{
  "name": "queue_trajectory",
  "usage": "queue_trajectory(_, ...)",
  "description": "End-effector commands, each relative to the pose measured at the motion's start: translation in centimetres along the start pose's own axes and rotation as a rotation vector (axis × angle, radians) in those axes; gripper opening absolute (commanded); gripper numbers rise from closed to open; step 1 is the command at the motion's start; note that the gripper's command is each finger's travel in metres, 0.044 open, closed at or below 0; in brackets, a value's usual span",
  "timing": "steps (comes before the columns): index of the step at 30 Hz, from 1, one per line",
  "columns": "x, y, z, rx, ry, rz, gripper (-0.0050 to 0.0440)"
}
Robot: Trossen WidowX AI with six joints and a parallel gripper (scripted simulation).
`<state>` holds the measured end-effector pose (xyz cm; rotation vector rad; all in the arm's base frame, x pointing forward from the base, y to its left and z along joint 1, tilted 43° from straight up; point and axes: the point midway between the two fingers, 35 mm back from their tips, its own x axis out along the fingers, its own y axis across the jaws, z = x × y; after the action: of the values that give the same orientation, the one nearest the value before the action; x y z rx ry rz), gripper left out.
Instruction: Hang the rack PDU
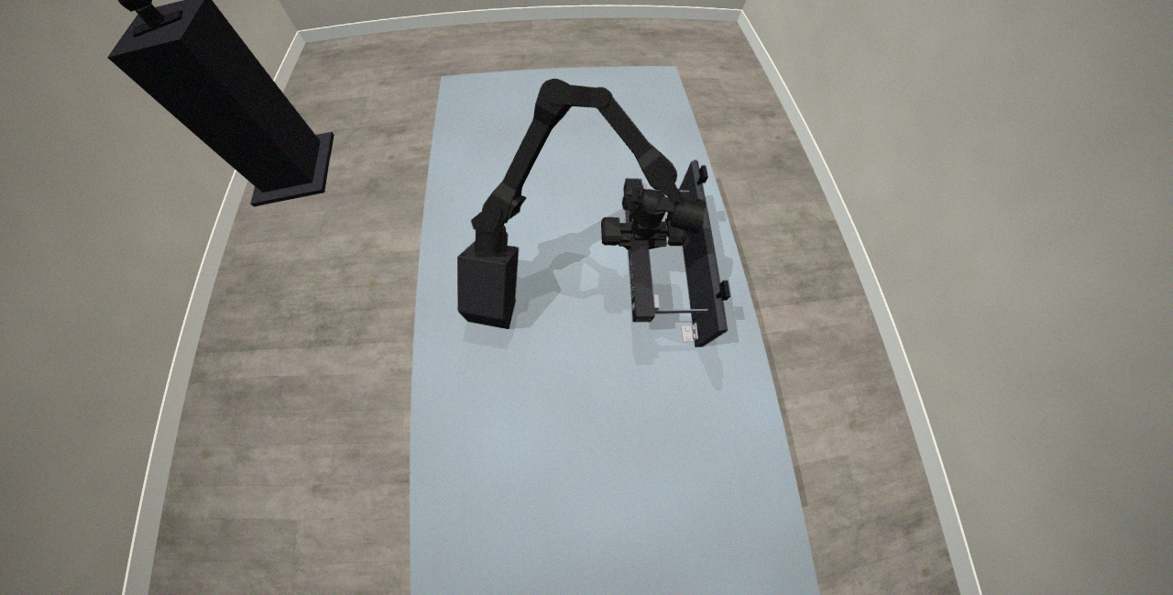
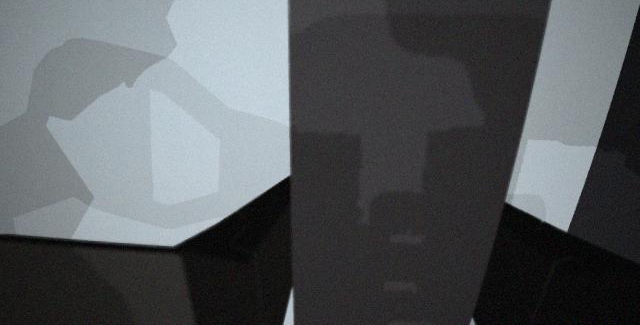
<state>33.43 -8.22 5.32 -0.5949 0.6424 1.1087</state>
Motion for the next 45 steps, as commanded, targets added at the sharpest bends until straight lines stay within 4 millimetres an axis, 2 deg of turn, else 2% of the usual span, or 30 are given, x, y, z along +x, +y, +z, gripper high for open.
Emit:
queue_trajectory(1, -0.2, -0.5, 0.2, -0.01, 0.002, -0.032, -0.005)
queue_trajectory(12, 0.4, -0.6, 0.1, -0.007, -0.001, -0.032, -0.005)
queue_trajectory(13, 0.2, -0.4, 0.3, -0.01, 0.002, -0.029, 0.0024)
queue_trajectory(24, 0.2, -0.4, 0.3, -0.01, 0.002, -0.029, 0.0288)
queue_trajectory(26, 0.2, -0.4, 0.3, -0.01, 0.002, -0.029, 0.0288)
queue_trajectory(32, 0.2, -0.4, 0.3, -0.01, 0.002, -0.029, 0.0432)
queue_trajectory(36, 0.2, -0.4, 0.3, -0.01, 0.002, -0.029, 0.044)
queue_trajectory(41, -3.2, -0.7, 0.4, -0.024, 0.013, -0.041, 0.044)
queue_trajectory(43, -3.2, -0.7, 0.4, -0.024, 0.013, -0.041, 0.044)
queue_trajectory(45, -4.3, -0.6, 0.5, -0.024, 0.009, -0.041, 0.044)
